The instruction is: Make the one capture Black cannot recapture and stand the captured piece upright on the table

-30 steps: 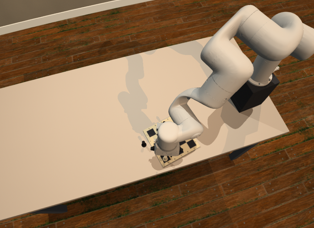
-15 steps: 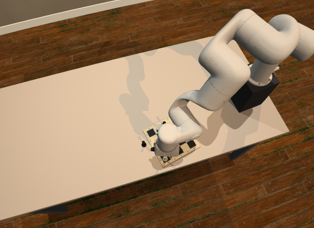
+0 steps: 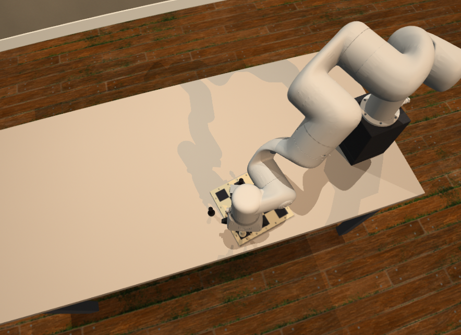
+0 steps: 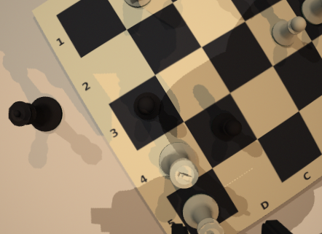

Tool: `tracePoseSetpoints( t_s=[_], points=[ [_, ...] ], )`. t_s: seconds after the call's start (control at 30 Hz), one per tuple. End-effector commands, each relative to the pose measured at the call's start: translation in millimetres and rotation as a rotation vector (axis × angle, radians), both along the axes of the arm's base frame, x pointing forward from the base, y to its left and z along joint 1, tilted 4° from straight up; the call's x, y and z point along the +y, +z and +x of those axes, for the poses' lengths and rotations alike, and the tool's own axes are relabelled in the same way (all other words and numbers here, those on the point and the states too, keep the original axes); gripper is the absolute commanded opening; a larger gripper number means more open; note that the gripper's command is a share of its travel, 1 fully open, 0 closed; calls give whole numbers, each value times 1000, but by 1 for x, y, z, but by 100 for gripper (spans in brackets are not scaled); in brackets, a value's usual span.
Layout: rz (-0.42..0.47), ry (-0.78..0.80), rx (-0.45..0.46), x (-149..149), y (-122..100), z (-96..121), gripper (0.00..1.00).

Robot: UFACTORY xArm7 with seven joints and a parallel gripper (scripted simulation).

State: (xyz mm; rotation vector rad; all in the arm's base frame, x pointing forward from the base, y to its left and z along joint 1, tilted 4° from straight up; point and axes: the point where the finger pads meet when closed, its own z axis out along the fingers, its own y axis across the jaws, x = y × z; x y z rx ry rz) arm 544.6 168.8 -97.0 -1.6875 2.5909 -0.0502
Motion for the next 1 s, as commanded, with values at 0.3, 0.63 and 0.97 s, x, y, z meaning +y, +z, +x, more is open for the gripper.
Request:
tracePoseSetpoints(
  t_s=[0.3, 0.63, 0.97],
  points=[
    [2, 0, -5, 0, -10, 3, 43],
    [2, 0, -5, 0, -13, 3, 43],
    [2, 0, -5, 0, -13, 3, 43]
  ],
)
